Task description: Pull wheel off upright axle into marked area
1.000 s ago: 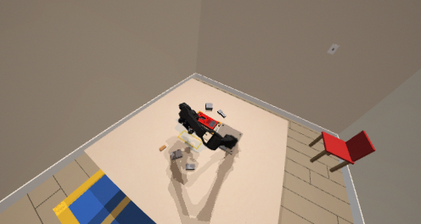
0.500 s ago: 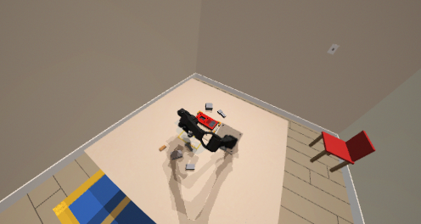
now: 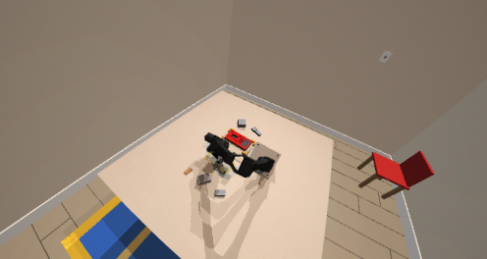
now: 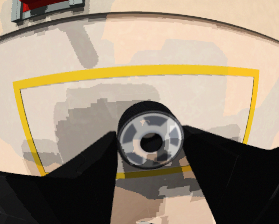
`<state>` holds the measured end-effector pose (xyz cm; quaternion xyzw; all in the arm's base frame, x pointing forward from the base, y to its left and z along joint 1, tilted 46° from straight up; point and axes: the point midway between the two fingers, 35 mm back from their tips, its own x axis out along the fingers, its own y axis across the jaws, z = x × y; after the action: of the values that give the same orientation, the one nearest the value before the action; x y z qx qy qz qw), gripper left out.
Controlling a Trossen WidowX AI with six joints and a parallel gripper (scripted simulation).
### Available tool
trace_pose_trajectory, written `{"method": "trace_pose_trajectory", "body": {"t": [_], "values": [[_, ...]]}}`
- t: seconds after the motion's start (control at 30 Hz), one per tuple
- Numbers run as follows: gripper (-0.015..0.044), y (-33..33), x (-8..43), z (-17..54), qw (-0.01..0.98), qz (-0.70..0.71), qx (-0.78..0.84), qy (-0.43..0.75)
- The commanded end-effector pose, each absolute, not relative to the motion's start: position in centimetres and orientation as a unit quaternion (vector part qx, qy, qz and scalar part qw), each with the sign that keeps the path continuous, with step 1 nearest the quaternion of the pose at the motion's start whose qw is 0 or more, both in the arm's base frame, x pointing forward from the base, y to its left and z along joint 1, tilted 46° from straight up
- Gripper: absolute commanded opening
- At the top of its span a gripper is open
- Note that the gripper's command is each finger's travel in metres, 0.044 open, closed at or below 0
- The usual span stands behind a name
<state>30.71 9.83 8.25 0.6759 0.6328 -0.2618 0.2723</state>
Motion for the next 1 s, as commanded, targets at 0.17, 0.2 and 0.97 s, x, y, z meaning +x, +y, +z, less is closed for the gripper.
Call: {"method": "trace_pose_trajectory", "body": {"t": [0.17,0.2,0.97], "values": [[0.0236,9.8,30.7,8.3,0.272,-0.262,0.675,0.633],[0.0262,9.8,30.7,8.3,0.272,-0.262,0.675,0.633],[0.0440,0.2,22.5,12.4,0.270,-0.267,0.676,0.631]]}}
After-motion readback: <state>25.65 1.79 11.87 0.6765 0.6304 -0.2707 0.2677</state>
